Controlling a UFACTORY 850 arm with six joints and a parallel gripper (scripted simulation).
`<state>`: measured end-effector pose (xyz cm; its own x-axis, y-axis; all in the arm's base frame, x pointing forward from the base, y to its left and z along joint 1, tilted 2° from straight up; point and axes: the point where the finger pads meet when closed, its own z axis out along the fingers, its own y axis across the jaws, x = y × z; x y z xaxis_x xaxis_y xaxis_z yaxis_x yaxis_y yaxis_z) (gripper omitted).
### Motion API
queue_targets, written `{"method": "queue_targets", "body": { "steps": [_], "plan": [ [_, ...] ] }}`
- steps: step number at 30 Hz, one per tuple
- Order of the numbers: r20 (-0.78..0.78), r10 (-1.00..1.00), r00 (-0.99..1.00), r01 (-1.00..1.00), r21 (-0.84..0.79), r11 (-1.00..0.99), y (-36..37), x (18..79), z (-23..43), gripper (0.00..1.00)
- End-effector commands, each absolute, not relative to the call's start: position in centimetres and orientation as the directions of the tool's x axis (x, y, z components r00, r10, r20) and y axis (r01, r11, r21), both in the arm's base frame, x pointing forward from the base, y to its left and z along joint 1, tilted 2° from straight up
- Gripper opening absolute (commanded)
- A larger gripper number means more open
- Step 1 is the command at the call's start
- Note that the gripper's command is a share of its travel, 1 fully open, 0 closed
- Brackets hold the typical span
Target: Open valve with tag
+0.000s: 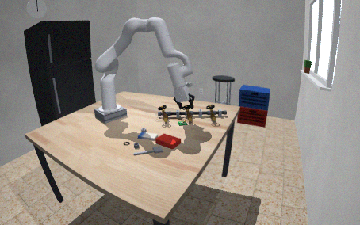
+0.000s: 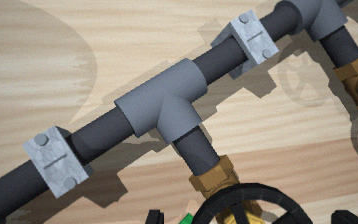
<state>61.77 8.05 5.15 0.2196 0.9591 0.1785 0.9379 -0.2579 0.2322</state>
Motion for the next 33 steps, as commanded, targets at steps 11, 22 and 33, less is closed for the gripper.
{"method": "queue_targets", "body": {
  "steps": [11, 22, 33],
  "plan": [
    [0.222, 0.889, 0.401, 0.875, 0.194, -0.443, 8.06, 61.88, 5.26, 1.00],
    [0.290, 0.575, 0.765, 0.583, 0.067, -0.809, 8.06, 61.88, 5.26, 1.00],
    [0.300, 0.128, 0.945, 0.158, -0.077, -0.984, 8.06, 61.88, 5.26, 1.00]
  ]
}}
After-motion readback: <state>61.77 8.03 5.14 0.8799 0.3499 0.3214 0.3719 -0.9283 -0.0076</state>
